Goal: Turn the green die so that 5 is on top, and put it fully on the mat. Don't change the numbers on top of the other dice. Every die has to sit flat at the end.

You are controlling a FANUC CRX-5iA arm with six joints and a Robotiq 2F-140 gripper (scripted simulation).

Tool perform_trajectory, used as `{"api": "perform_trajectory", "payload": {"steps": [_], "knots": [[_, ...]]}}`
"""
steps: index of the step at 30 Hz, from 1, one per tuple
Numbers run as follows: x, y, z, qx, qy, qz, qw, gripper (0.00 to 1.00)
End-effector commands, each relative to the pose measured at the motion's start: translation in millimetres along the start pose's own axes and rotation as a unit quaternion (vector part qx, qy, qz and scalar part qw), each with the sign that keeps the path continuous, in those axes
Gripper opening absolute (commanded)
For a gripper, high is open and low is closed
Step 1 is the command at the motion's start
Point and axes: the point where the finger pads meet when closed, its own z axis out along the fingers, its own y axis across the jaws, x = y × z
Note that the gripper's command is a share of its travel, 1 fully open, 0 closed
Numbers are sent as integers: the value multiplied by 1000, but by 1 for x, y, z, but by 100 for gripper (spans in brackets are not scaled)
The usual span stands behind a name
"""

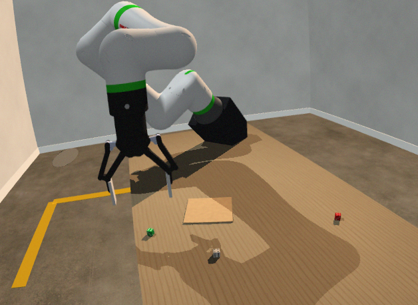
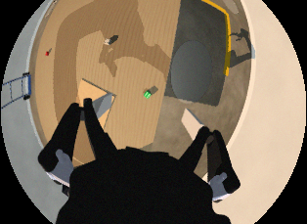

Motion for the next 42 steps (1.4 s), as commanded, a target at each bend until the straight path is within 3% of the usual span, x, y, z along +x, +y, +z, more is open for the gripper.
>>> {"api": "perform_trajectory", "payload": {"steps": [1, 9, 18, 23, 26, 30, 33, 39, 40, 42], "knots": [[0, 0, 2, 6, -1, -86, 996, 100], [0, 1, 4, 6, -1, -175, 985, 100], [-1, 1, 8, 6, 0, -311, 950, 100], [-1, 1, 10, 6, 1, -392, 920, 100], [-1, 1, 10, 6, 1, -398, 917, 100], [-1, 2, 12, 6, 1, -473, 881, 100], [-1, 2, 13, 6, 1, -503, 864, 100], [-1, 2, 13, 6, 1, -517, 856, 100], [-1, 2, 13, 6, 1, -517, 856, 27], [-1, 2, 13, 6, 1, -517, 856, 27]]}}
